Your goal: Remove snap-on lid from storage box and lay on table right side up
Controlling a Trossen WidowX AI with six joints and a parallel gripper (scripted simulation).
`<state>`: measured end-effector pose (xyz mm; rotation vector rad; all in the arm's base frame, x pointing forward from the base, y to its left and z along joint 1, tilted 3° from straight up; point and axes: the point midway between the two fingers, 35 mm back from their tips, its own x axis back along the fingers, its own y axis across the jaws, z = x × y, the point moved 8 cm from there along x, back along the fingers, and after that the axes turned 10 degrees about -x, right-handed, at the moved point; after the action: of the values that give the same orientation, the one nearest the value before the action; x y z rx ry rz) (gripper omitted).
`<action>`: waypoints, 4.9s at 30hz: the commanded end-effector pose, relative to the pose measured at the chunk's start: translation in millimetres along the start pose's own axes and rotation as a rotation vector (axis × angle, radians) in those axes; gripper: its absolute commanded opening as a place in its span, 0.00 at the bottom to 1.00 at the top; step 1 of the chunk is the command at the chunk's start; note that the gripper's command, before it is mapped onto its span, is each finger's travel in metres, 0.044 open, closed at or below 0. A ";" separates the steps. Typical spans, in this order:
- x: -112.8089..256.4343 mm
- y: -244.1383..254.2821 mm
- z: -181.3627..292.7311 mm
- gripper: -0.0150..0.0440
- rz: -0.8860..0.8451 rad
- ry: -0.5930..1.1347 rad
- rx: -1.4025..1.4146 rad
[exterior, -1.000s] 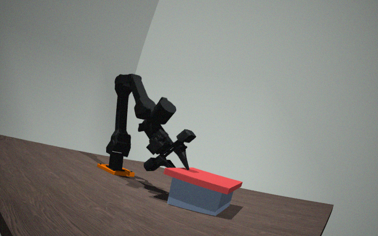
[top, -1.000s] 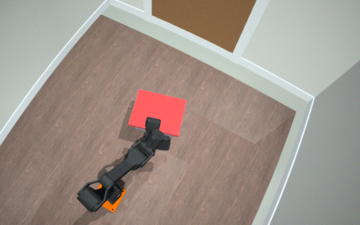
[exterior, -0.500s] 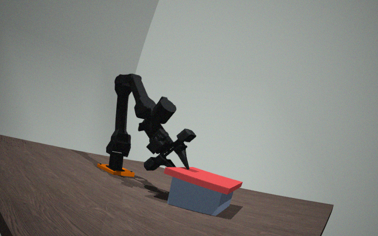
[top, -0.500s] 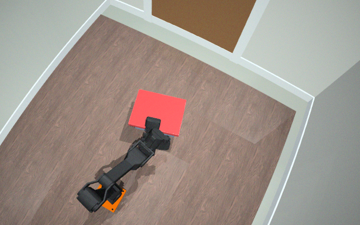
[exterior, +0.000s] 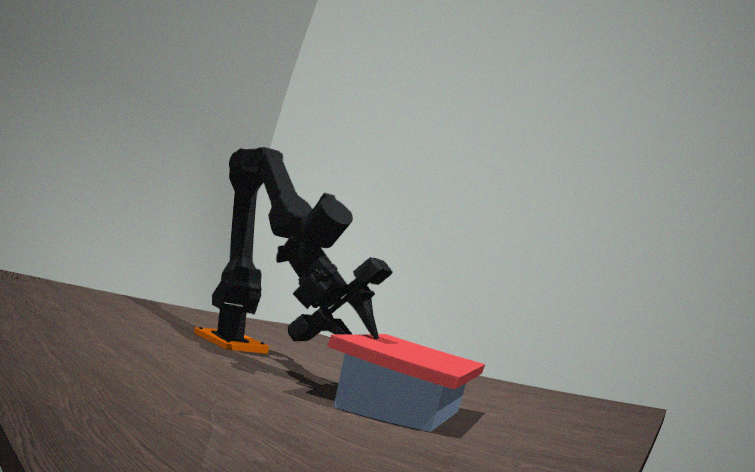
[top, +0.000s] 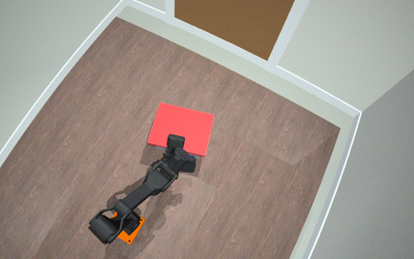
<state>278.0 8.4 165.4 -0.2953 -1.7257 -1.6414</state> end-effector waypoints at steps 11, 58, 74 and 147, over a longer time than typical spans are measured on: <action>-1.1 1.1 0.2 0.25 -0.001 -0.001 0.000; -4.0 3.5 0.7 0.25 -0.001 -0.001 0.000; -0.4 7.8 1.8 0.25 -0.004 -0.003 -0.003; 27.0 108.8 19.4 0.25 -0.008 -0.002 -0.004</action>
<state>317.4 35.2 258.1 -0.3041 -1.7176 -1.6394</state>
